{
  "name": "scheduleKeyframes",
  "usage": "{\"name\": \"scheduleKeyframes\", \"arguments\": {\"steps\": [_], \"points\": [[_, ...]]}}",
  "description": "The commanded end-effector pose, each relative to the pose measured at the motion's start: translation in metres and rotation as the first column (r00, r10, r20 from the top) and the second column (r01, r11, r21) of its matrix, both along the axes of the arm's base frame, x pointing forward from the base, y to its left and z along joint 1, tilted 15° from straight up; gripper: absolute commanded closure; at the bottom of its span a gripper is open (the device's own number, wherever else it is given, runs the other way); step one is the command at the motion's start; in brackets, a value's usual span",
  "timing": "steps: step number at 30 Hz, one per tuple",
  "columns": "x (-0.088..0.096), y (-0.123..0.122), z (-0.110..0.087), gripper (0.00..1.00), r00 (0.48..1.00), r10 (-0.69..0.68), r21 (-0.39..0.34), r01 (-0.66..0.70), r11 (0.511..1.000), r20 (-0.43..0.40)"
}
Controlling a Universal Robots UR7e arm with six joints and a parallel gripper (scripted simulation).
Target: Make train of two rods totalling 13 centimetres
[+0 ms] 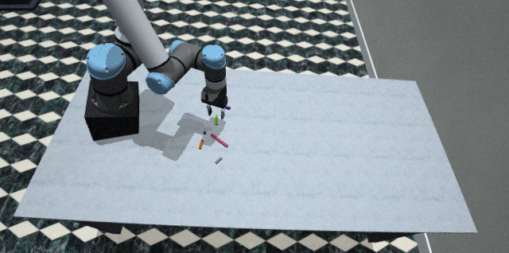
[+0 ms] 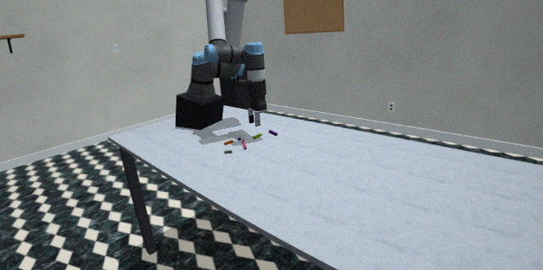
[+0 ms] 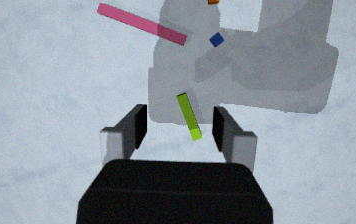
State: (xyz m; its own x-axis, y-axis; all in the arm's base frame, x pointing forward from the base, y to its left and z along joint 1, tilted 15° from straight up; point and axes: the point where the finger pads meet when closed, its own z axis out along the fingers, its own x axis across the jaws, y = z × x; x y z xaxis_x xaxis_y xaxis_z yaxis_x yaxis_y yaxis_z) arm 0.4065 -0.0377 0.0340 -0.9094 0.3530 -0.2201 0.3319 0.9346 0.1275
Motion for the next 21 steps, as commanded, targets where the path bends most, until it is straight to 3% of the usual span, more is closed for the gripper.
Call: {"name": "scheduleKeyframes", "arguments": {"steps": [1, 9, 21], "points": [[0.004, 0.006, 0.001, 0.0, 0.988, -0.157, 0.04, 0.157, 0.987, -0.009], [0.009, 0.015, 0.003, 0.0, 0.932, -0.362, 0.091, 0.364, 0.927, -0.032], [0.02, 0.035, 0.006, 0.0, 0.734, -0.672, 0.165, 0.678, 0.716, -0.096]]}}
